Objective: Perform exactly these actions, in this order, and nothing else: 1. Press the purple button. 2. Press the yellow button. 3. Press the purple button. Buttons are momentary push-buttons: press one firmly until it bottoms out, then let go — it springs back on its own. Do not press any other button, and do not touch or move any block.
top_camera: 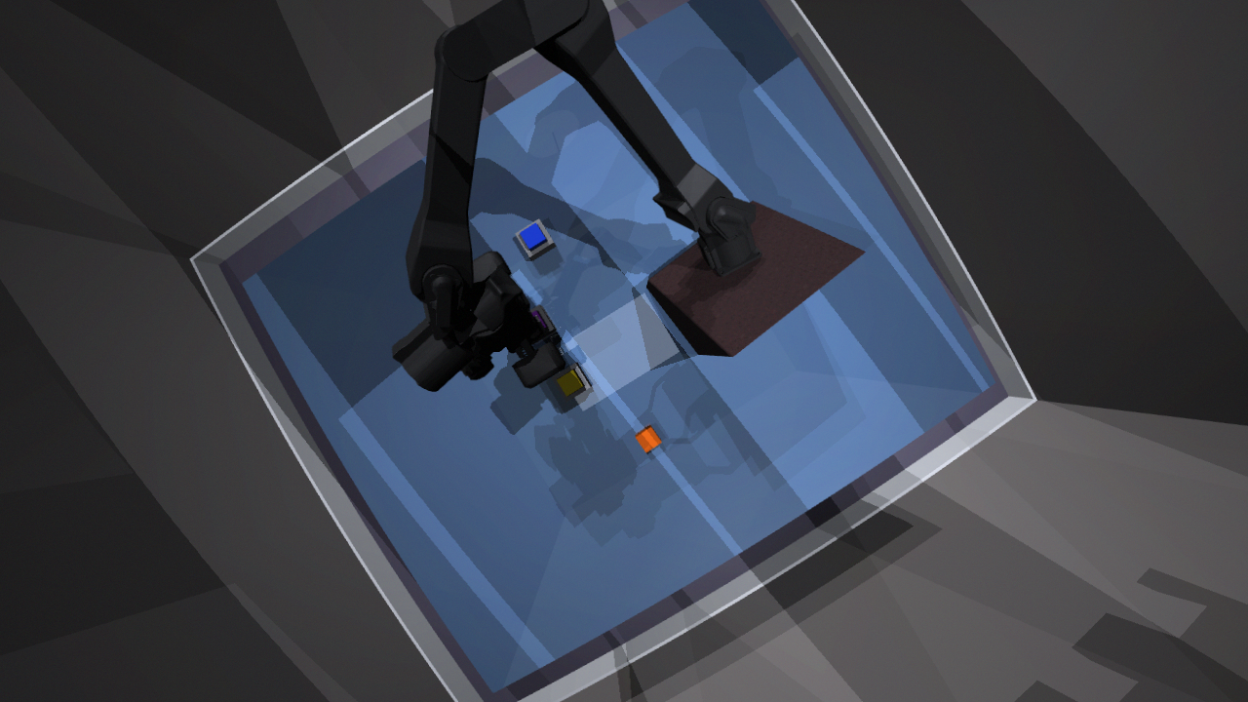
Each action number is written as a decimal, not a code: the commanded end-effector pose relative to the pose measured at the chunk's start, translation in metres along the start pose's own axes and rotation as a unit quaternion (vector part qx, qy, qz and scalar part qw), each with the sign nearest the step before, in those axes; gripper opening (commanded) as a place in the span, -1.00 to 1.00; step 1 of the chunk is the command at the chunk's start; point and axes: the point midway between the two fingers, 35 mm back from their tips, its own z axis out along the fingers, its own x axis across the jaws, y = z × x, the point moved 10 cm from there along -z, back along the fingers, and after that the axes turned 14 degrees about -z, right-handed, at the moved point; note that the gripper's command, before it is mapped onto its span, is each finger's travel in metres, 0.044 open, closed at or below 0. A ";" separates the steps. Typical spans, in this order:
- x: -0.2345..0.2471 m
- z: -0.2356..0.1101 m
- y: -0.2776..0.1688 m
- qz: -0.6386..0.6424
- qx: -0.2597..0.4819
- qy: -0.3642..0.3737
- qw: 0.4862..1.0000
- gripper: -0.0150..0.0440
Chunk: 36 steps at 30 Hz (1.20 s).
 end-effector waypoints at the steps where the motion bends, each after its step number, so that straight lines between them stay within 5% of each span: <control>1: 0.001 0.009 -0.002 -0.004 0.006 -0.002 1.000 -0.42; 36: 0.000 0.036 -0.003 -0.004 0.006 -0.003 1.000 -0.42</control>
